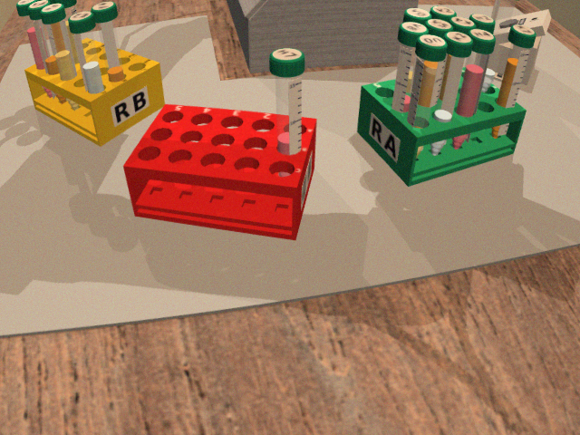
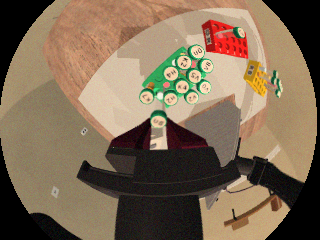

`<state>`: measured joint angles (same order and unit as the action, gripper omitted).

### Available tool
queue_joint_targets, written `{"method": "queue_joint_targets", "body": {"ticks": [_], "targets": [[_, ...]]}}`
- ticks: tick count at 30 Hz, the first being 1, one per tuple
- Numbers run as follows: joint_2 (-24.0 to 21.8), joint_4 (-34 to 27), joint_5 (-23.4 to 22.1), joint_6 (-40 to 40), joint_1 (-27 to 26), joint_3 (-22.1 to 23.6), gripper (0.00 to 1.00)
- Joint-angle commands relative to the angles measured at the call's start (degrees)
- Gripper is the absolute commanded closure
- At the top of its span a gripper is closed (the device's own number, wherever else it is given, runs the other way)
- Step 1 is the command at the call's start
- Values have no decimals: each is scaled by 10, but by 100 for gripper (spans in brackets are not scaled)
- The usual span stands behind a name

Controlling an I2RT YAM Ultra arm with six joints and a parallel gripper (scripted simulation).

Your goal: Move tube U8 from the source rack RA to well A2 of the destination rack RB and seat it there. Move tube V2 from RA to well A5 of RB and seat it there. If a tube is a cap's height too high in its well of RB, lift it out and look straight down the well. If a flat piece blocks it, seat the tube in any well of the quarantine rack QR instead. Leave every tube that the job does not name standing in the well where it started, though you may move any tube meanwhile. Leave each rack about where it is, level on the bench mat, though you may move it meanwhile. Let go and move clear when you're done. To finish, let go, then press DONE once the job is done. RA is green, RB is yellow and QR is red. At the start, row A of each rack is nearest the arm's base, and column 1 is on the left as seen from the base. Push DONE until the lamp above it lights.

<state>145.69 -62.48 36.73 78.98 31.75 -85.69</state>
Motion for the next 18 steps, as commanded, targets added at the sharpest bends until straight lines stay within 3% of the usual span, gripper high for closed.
{"method": "queue_joint_targets", "body": {"ticks": [1, 18], "targets": [[-5, -19, -4, 10, 16, -25, 100], [-17, -54, -11, 24, 29, -50, 100]]}}
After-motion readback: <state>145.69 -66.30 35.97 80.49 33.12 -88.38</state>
